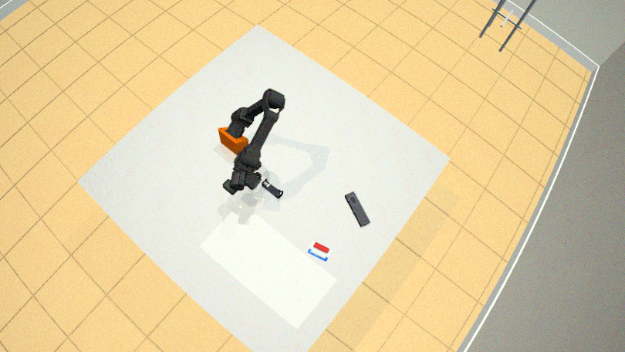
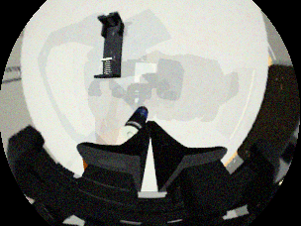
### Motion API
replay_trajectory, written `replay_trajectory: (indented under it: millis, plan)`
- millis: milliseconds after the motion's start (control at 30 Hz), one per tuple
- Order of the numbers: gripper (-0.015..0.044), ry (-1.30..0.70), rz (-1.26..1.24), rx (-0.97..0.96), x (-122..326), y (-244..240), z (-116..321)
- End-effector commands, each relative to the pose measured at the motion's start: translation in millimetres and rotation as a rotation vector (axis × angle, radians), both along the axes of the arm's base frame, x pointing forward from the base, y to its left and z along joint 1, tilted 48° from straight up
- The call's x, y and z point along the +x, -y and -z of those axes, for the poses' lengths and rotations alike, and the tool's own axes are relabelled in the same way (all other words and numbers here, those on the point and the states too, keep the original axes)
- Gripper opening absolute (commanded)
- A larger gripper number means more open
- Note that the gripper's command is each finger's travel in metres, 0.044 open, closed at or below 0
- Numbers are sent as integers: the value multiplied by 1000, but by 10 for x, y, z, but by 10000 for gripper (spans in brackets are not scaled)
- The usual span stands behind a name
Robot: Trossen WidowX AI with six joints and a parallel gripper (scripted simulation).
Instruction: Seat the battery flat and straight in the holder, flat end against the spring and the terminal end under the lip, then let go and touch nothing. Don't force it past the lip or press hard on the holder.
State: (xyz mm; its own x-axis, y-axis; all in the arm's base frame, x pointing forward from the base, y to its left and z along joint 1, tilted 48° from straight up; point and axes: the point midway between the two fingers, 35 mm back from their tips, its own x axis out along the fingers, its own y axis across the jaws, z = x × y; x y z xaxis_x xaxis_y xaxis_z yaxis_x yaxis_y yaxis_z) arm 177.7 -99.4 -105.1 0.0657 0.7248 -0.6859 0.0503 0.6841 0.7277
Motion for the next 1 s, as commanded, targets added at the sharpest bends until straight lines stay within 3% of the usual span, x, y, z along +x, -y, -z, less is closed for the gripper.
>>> replay_trajectory:
  millis: [0, 800, 967]
  plan:
    - [0, -1, 3, 6, 2, -61, -45]
    - [0, -2, 3, 10, -1, -291, -266]
    - [0, -3, 0, 5, 4, -41, -448]
